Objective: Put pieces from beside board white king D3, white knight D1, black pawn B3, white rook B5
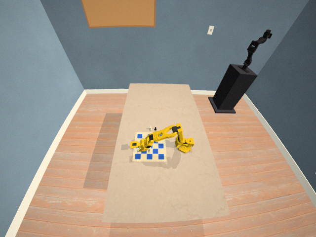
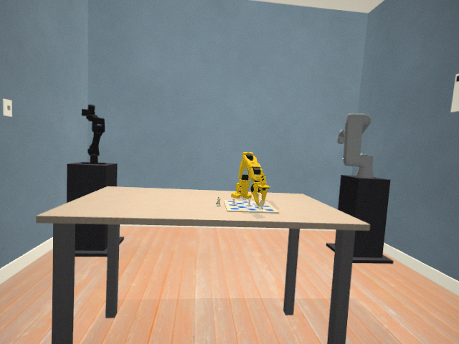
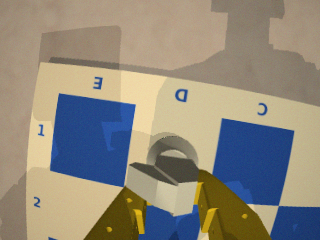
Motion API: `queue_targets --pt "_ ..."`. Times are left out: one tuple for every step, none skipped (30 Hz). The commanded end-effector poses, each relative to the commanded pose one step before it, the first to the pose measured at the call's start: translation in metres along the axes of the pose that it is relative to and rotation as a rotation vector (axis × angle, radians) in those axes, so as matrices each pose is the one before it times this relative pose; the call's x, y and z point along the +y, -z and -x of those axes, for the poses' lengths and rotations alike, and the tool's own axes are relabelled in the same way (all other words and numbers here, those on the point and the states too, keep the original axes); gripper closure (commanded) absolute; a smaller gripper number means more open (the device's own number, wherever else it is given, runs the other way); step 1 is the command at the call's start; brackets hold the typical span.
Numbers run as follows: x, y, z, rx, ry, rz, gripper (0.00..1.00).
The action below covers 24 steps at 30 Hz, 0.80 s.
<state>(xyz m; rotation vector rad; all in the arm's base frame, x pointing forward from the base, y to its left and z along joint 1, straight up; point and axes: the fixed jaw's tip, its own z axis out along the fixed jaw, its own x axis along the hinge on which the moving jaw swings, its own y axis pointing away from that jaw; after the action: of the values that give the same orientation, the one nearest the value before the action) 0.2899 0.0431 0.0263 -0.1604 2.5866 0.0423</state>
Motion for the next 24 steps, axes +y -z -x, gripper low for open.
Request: queue_targets --pt "0.00231 -0.000078 -0.00142 -0.00375 0.01202 0.00486 1.00" --pt "0.00000 0.000000 0.00000 0.00000 0.00000 0.00000 1.00" --pt "0.00000 0.000000 0.00000 0.00000 0.00000 0.00000 1.00" --pt "0.00000 0.000000 0.00000 0.00001 0.00000 0.00000 1.00" --pt "0.00000 0.000000 0.00000 -0.00001 0.00000 0.00000 1.00" --pt "0.00000 0.000035 0.00004 0.00000 0.00000 0.00000 1.00" --pt "-0.00001 0.000204 0.00024 -0.00002 -0.00002 -0.00001 1.00" --pt "-0.00002 0.000436 0.00050 -0.00003 -0.00004 -0.00002 1.00" --pt "-0.00002 0.000645 0.00073 -0.00006 -0.00006 -0.00003 1.00" --pt "-0.00003 0.000769 0.00086 -0.00005 -0.00007 -0.00004 1.00" --pt "-0.00003 0.000777 0.00086 -0.00007 -0.00007 -0.00004 1.00" --pt "-0.00002 0.000662 0.00072 -0.00004 -0.00006 -0.00003 1.00" --pt "-0.00002 0.000455 0.00049 -0.00004 -0.00004 -0.00002 1.00" --pt "-0.00001 0.000214 0.00023 -0.00001 -0.00002 -0.00001 1.00" --pt "0.00000 0.000038 0.00004 -0.00001 0.00000 0.00000 1.00" --pt "0.00000 -0.000001 0.00000 0.00001 0.00000 0.00000 1.00" --pt "0.00000 0.000001 0.00000 -0.00001 0.00000 0.00000 1.00" --pt "0.00000 -0.000001 0.00000 0.00001 0.00000 0.00000 1.00" --pt "0.00000 0.000000 0.00000 0.00000 0.00000 0.00000 1.00" --pt "0.00000 0.000000 0.00000 0.00000 0.00000 0.00000 1.00" --pt "0.00000 0.000031 0.00006 -0.00001 0.00000 0.00000 1.00" --pt "-0.00001 0.000176 0.00035 -0.00002 -0.00002 -0.00001 1.00" --pt "-0.00002 0.000379 0.00074 -0.00007 -0.00005 -0.00002 1.00" --pt "-0.00003 0.000562 0.00107 -0.00009 -0.00007 -0.00004 1.00"
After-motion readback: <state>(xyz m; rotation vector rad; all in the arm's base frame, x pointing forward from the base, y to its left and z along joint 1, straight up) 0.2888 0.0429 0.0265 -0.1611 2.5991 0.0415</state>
